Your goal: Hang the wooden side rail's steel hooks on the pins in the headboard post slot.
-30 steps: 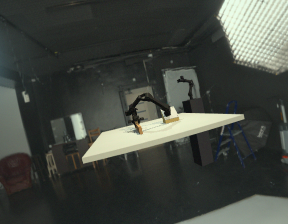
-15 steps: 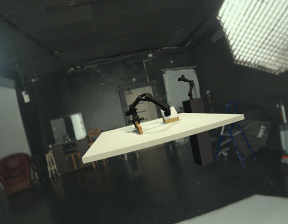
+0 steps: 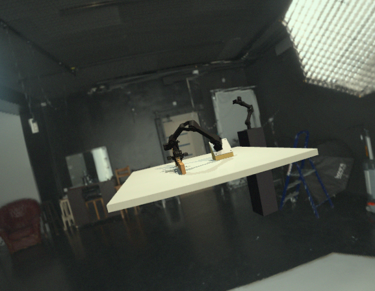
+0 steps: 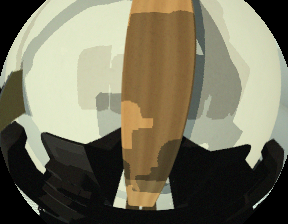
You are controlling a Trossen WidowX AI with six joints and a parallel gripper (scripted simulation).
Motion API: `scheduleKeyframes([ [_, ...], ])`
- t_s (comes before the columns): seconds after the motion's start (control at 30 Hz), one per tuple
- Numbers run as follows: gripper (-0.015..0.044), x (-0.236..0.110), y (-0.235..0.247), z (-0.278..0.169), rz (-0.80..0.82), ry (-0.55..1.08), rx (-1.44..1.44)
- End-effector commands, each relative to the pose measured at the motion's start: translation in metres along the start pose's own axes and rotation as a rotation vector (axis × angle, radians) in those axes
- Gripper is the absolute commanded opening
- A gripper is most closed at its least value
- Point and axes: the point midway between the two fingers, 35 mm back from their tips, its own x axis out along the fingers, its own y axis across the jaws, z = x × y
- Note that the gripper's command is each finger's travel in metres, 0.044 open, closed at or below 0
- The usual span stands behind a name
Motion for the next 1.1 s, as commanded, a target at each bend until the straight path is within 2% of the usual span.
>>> scheduleKeyframes([
  [0.0,0.0,-0.0001,-0.0002,0.0,0.0,0.0,-0.001],
  [1.07,0.0,-0.0046,-0.0002,0.0,0.001,-0.001,-0.005],
])
